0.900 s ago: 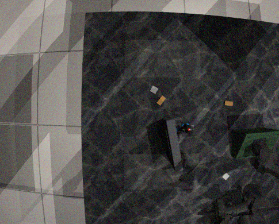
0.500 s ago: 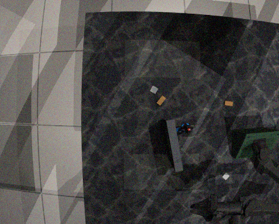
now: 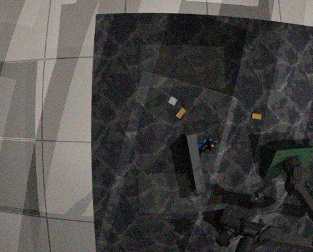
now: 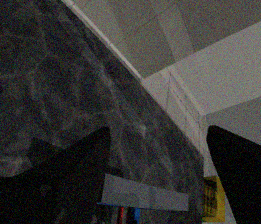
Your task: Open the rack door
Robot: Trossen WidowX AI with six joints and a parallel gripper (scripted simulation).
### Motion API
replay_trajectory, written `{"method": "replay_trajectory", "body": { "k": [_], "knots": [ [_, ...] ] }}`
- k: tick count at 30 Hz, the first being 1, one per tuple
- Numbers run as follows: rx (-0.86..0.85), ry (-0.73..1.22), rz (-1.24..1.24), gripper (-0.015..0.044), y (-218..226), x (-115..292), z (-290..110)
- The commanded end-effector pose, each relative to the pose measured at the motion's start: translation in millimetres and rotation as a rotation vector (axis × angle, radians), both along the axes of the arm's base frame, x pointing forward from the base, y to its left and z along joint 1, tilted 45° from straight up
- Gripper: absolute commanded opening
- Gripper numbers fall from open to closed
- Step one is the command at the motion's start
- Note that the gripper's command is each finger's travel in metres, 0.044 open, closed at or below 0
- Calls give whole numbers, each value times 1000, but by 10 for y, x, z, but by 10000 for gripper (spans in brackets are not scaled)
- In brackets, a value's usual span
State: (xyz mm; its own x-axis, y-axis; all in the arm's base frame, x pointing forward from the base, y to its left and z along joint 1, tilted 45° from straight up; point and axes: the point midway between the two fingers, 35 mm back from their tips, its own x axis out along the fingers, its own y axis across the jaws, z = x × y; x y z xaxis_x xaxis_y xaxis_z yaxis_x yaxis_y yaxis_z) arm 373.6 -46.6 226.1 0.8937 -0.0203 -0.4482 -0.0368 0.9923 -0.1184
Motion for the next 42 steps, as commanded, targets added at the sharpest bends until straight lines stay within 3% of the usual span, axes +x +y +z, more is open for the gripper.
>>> {"method": "replay_trajectory", "body": {
  "k": [1,21,42],
  "knots": [
    [-5,72,16,281,-81,64,-131],
    [72,468,112,281,-490,158,-947],
    [310,780,236,281,-839,-20,-1685]
  ]
}}
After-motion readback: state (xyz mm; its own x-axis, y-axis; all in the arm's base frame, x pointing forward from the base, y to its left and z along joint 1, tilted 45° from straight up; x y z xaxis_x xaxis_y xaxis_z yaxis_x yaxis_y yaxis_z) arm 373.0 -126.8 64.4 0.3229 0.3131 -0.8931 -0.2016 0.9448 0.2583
